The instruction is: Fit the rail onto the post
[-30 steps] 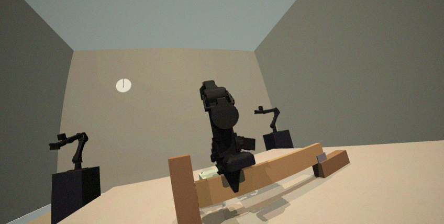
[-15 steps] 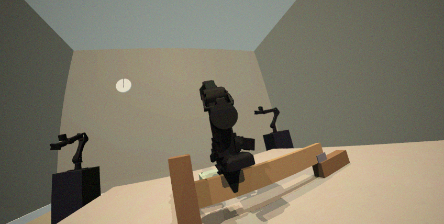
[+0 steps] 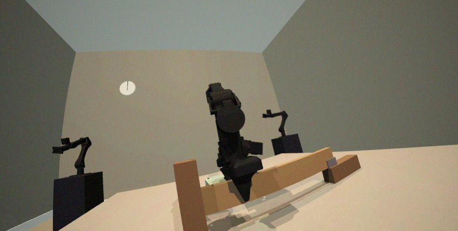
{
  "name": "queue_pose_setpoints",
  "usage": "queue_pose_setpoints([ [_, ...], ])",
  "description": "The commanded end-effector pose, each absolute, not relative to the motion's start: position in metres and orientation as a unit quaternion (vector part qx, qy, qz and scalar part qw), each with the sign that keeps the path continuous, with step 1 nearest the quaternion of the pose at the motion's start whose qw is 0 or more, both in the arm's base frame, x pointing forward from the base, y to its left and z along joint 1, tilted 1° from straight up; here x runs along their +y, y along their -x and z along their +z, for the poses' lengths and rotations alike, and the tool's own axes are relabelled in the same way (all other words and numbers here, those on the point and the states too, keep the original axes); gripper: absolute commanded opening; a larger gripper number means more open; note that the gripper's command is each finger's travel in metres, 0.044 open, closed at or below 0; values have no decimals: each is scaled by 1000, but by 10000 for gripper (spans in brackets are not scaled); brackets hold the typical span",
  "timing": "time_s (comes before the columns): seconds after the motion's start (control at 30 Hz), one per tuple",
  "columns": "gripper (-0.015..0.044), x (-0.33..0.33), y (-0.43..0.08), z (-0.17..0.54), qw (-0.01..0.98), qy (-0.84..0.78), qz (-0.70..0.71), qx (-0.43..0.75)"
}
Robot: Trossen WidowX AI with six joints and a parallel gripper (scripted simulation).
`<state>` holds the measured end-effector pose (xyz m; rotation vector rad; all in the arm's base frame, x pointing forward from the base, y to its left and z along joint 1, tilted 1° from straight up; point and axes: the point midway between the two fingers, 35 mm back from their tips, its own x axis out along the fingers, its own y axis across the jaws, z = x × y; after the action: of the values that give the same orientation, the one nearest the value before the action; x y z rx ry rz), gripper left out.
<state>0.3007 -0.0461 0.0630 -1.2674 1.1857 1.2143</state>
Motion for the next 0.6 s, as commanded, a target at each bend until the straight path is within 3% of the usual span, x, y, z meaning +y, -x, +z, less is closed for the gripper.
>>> queue_pose_setpoints([
  [0.0,440,-46,-301,63,490,522,500,488],
  [0.57,440,-15,-299,92,489,524,498,488],
])
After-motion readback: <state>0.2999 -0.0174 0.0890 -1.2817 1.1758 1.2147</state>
